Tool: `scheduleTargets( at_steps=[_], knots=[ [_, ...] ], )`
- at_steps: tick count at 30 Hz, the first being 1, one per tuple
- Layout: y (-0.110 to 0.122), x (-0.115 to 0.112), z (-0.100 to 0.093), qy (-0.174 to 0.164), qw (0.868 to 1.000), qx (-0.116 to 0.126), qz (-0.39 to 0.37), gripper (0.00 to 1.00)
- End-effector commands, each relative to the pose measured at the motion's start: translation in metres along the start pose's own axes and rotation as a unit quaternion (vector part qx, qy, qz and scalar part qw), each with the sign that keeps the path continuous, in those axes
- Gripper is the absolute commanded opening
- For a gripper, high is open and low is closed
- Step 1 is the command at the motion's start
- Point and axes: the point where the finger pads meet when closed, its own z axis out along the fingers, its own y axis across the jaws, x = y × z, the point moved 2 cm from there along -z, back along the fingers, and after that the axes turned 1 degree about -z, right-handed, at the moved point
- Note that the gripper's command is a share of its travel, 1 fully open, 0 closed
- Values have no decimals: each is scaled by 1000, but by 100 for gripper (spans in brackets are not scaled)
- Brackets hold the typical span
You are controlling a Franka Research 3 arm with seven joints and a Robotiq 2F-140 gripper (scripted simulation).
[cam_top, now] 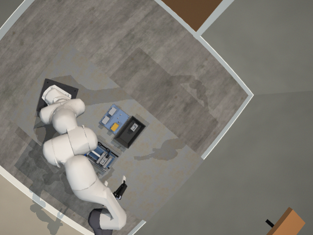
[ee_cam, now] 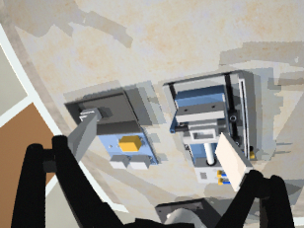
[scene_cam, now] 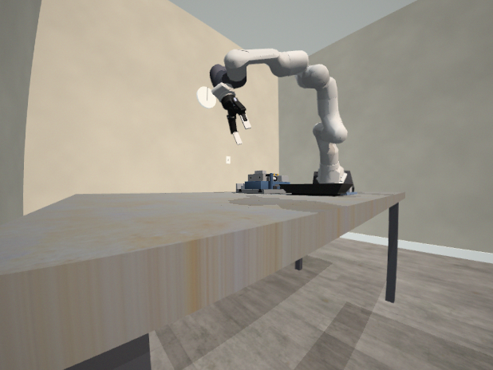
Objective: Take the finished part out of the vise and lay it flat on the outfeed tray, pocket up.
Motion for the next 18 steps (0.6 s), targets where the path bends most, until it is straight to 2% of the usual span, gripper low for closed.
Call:
scheduleTargets(
  at_steps=[1, 8, 9, 18],
  knots=[
    [0, 1, 1, 2, 1000, -3, 12, 100],
    [0, 1, 1, 2, 1000, -3, 12, 100],
    [2, -4, 5, 15, 998, -7, 54, 100],
    [2, -4, 5, 15, 998, -7, 54, 100]
  ],
)
